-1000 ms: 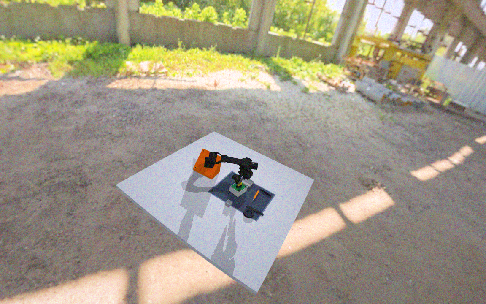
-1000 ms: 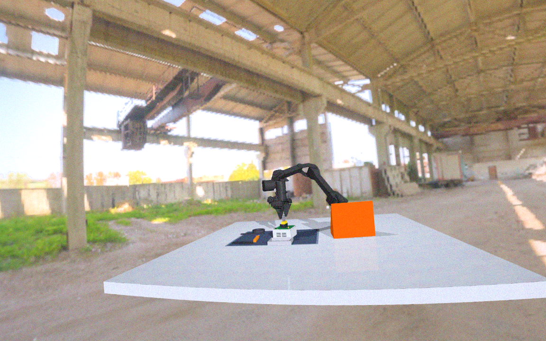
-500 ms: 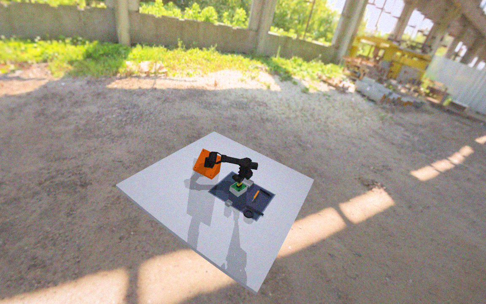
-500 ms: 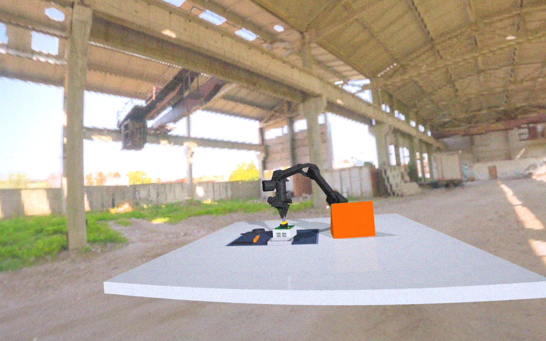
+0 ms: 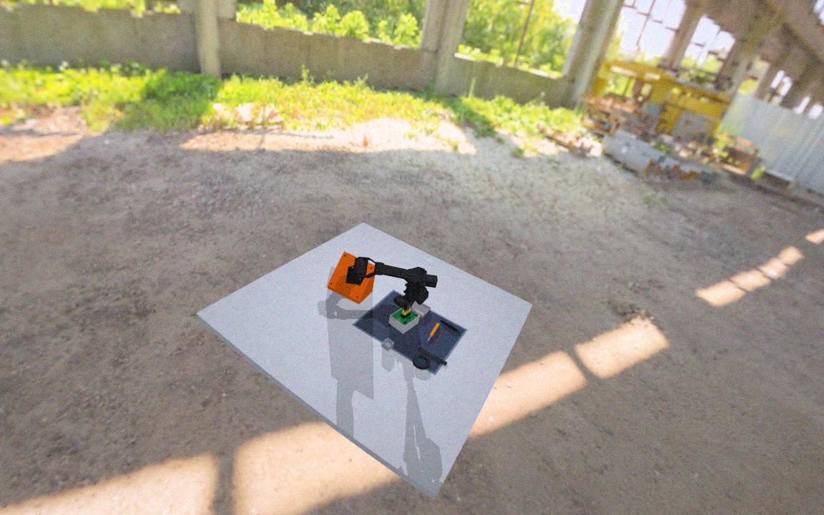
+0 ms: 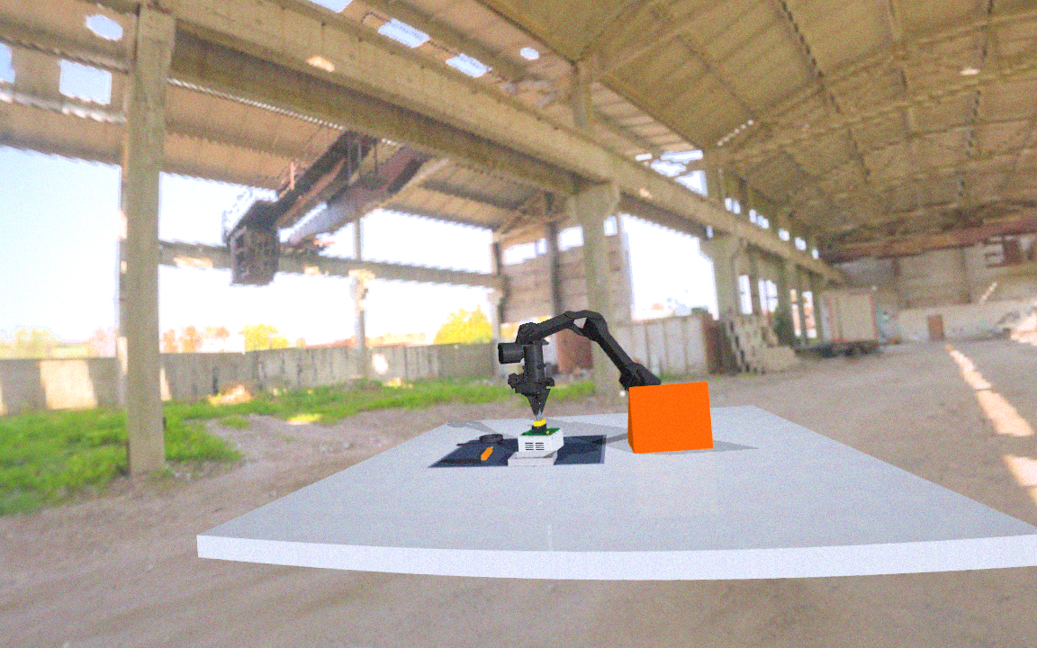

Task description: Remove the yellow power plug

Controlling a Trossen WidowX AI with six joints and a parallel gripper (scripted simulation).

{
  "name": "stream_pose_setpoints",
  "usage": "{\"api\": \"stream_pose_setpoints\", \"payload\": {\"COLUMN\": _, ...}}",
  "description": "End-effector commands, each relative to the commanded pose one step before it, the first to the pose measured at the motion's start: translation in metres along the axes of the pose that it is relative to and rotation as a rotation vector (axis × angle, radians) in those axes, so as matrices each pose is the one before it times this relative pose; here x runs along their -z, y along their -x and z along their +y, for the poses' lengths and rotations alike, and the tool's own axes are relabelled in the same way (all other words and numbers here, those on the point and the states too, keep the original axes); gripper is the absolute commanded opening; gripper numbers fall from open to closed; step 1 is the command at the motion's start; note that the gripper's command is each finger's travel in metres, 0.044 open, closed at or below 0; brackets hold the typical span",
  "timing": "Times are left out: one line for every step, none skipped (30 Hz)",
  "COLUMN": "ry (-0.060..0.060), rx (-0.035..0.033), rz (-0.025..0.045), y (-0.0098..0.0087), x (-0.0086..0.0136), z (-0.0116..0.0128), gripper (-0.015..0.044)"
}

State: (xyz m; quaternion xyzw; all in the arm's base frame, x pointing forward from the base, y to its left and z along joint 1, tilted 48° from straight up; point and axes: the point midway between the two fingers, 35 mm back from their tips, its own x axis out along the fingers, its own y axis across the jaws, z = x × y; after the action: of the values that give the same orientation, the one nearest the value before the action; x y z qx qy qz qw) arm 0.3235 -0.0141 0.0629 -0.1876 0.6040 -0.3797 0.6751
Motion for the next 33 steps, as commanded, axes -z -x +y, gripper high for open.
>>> {"api": "stream_pose_setpoints", "payload": {"ry": -0.0003, "rx": -0.00142, "rz": -0.00282, "y": 0.00332, "x": -0.00050, "z": 0.00012, "gripper": 0.0000}}
{"api": "stream_pose_setpoints", "payload": {"ry": 0.0000, "rx": -0.00003, "rz": 0.00002, "y": 0.00082, "x": 0.00000, "z": 0.00001, "gripper": 0.0000}}
{"api": "stream_pose_setpoints", "payload": {"ry": 0.0000, "rx": -0.00003, "rz": 0.00002, "y": 0.00082, "x": 0.00000, "z": 0.00001, "gripper": 0.0000}}
{"api": "stream_pose_setpoints", "payload": {"ry": 0.0000, "rx": -0.00003, "rz": 0.00002, "y": 0.00082, "x": 0.00000, "z": 0.00001, "gripper": 0.0000}}
{"api": "stream_pose_setpoints", "payload": {"ry": 0.0000, "rx": -0.00003, "rz": 0.00002, "y": 0.00082, "x": 0.00000, "z": 0.00001, "gripper": 0.0000}}
{"api": "stream_pose_setpoints", "payload": {"ry": 0.0000, "rx": -0.00003, "rz": 0.00002, "y": 0.00082, "x": 0.00000, "z": 0.00001, "gripper": 0.0000}}
{"api": "stream_pose_setpoints", "payload": {"ry": 0.0000, "rx": -0.00003, "rz": 0.00002, "y": 0.00082, "x": 0.00000, "z": 0.00001, "gripper": 0.0000}}
{"api": "stream_pose_setpoints", "payload": {"ry": 0.0000, "rx": -0.00002, "rz": 0.00002, "y": 0.00082, "x": 0.00000, "z": 0.00001, "gripper": 0.0000}}
{"api": "stream_pose_setpoints", "payload": {"ry": 0.0000, "rx": -0.00002, "rz": 0.00002, "y": 0.00082, "x": 0.00000, "z": 0.00001, "gripper": 0.0000}}
{"api": "stream_pose_setpoints", "payload": {"ry": 0.0000, "rx": -0.00002, "rz": 0.00002, "y": 0.00082, "x": 0.00000, "z": 0.00001, "gripper": 0.0000}}
{"api": "stream_pose_setpoints", "payload": {"ry": 0.0000, "rx": -0.00002, "rz": 0.00002, "y": 0.00082, "x": 0.00000, "z": 0.00001, "gripper": 0.0000}}
{"api": "stream_pose_setpoints", "payload": {"ry": 0.0000, "rx": -0.00002, "rz": 0.00002, "y": 0.00082, "x": 0.00000, "z": 0.00001, "gripper": 0.0000}}
{"api": "stream_pose_setpoints", "payload": {"ry": 0.0000, "rx": -0.00002, "rz": 0.00002, "y": 0.00082, "x": 0.00000, "z": 0.00001, "gripper": 0.0000}}
{"api": "stream_pose_setpoints", "payload": {"ry": 0.0000, "rx": -0.00002, "rz": 0.00002, "y": 0.00082, "x": 0.00000, "z": 0.00001, "gripper": 0.0000}}
{"api": "stream_pose_setpoints", "payload": {"ry": 0.0000, "rx": -0.00002, "rz": 0.00002, "y": 0.00082, "x": 0.00000, "z": 0.00001, "gripper": 0.0000}}
{"api": "stream_pose_setpoints", "payload": {"ry": 0.0000, "rx": -0.00002, "rz": 0.00002, "y": 0.00082, "x": 0.00000, "z": 0.00001, "gripper": 0.0000}}
{"api": "stream_pose_setpoints", "payload": {"ry": 0.0000, "rx": -0.00002, "rz": 0.00002, "y": 0.00082, "x": 0.00000, "z": 0.00001, "gripper": 0.0000}}
{"api": "stream_pose_setpoints", "payload": {"ry": 0.0000, "rx": -0.00002, "rz": 0.00002, "y": 0.00082, "x": 0.00000, "z": 0.00001, "gripper": 0.0000}}
{"api": "stream_pose_setpoints", "payload": {"ry": 0.0000, "rx": -0.00002, "rz": 0.00002, "y": 0.00082, "x": 0.00000, "z": 0.00001, "gripper": 0.0000}}
{"api": "stream_pose_setpoints", "payload": {"ry": 0.0000, "rx": -0.00002, "rz": 0.00002, "y": 0.00082, "x": 0.00000, "z": 0.00001, "gripper": 0.0000}}
{"api": "stream_pose_setpoints", "payload": {"ry": 0.0000, "rx": -0.00002, "rz": 0.00002, "y": 0.00082, "x": 0.00000, "z": 0.00001, "gripper": 0.0000}}
{"api": "stream_pose_setpoints", "payload": {"ry": 0.0000, "rx": -0.00002, "rz": 0.00002, "y": 0.00082, "x": 0.00000, "z": 0.00001, "gripper": 0.0000}}
{"api": "stream_pose_setpoints", "payload": {"ry": 0.0000, "rx": -0.00002, "rz": 0.00002, "y": 0.00082, "x": 0.00000, "z": 0.00001, "gripper": 0.0000}}
{"api": "stream_pose_setpoints", "payload": {"ry": 0.0000, "rx": -0.00002, "rz": 0.00002, "y": 0.00082, "x": 0.00000, "z": 0.00001, "gripper": 0.0000}}
{"api": "stream_pose_setpoints", "payload": {"ry": 0.0000, "rx": -0.00002, "rz": 0.00002, "y": 0.00082, "x": 0.00000, "z": 0.00001, "gripper": 0.0000}}
{"api": "stream_pose_setpoints", "payload": {"ry": 0.0000, "rx": -0.00002, "rz": 0.00002, "y": 0.00082, "x": 0.00000, "z": 0.00001, "gripper": 0.0000}}
{"api": "stream_pose_setpoints", "payload": {"ry": 0.0000, "rx": -0.00002, "rz": 0.00002, "y": 0.00082, "x": 0.00000, "z": 0.00001, "gripper": 0.0000}}
{"api": "stream_pose_setpoints", "payload": {"ry": 0.0000, "rx": -0.00002, "rz": 0.00002, "y": 0.00082, "x": 0.00000, "z": 0.00001, "gripper": 0.0000}}
{"api": "stream_pose_setpoints", "payload": {"ry": 0.0000, "rx": -0.00002, "rz": 0.00002, "y": 0.00082, "x": 0.00000, "z": 0.00001, "gripper": 0.0000}}
{"api": "stream_pose_setpoints", "payload": {"ry": 0.0000, "rx": -0.00002, "rz": 0.00002, "y": 0.00082, "x": 0.00000, "z": 0.00001, "gripper": 0.0000}}
{"api": "stream_pose_setpoints", "payload": {"ry": 0.0000, "rx": -0.00002, "rz": 0.00002, "y": 0.00082, "x": 0.00000, "z": 0.00001, "gripper": 0.0000}}
{"api": "stream_pose_setpoints", "payload": {"ry": 0.0000, "rx": -0.00002, "rz": 0.00002, "y": 0.00082, "x": 0.00000, "z": 0.00001, "gripper": 0.0000}}
{"api": "stream_pose_setpoints", "payload": {"ry": 0.0000, "rx": -0.00002, "rz": 0.00002, "y": 0.00082, "x": 0.00000, "z": 0.00001, "gripper": 0.0000}}
